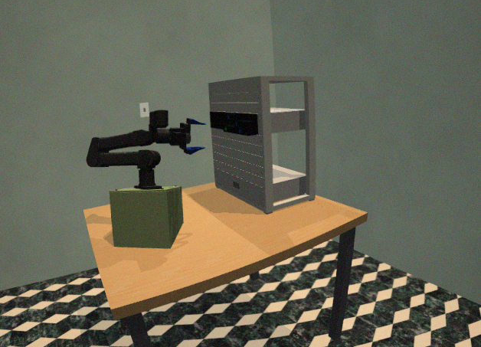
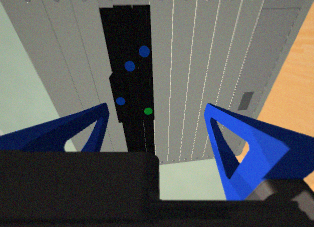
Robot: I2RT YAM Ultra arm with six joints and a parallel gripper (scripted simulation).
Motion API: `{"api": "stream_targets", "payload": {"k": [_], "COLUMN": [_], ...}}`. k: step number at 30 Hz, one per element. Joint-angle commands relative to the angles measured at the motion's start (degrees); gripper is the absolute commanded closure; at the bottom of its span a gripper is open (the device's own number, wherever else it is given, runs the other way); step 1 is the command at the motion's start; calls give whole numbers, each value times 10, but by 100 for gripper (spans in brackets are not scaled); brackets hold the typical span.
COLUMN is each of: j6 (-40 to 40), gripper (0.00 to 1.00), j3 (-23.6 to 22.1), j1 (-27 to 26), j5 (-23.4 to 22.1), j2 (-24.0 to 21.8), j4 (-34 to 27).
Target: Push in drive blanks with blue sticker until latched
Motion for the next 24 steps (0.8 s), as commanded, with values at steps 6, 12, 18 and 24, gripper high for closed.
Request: {"api": "stream_targets", "payload": {"k": [6,12,18,24], "j6": [45,50,47,47], "gripper": [0,0,0,0], "j3": [11,9,9,9], "j1": [-34,-36,-35,-35], "j5": [-59,-60,-58,-57], "j2": [-16,-16,-16,-16], "j4": [71,77,78,78]}}
